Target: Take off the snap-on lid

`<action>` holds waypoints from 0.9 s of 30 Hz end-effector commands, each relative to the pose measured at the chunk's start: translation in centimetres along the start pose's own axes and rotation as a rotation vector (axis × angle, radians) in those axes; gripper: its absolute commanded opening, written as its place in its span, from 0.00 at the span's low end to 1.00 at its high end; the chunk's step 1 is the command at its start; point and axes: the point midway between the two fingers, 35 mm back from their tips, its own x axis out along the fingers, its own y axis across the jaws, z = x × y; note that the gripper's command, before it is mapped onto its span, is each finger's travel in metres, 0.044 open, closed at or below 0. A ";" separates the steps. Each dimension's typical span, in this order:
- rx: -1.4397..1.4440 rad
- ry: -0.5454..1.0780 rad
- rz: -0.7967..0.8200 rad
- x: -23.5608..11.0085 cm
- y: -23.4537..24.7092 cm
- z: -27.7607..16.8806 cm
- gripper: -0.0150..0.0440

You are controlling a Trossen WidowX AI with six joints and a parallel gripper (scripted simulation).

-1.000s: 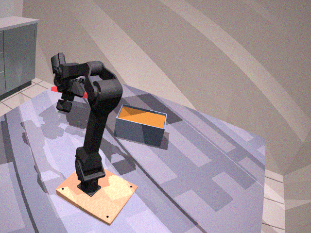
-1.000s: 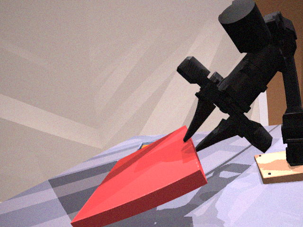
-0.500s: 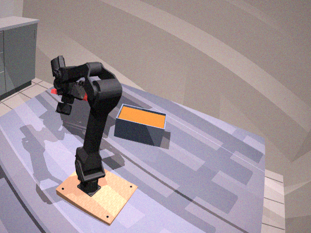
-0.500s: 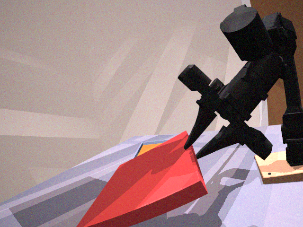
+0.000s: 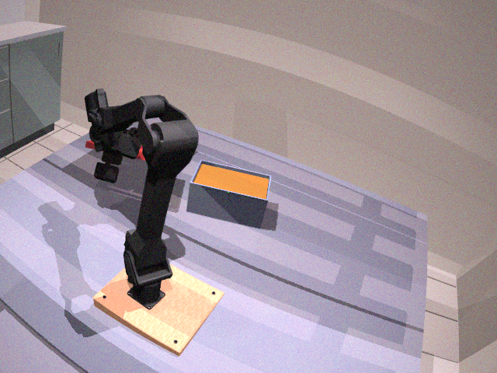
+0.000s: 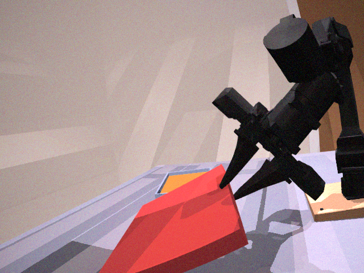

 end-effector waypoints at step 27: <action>0.002 0.003 0.007 1.5 -1.7 -0.1 0.25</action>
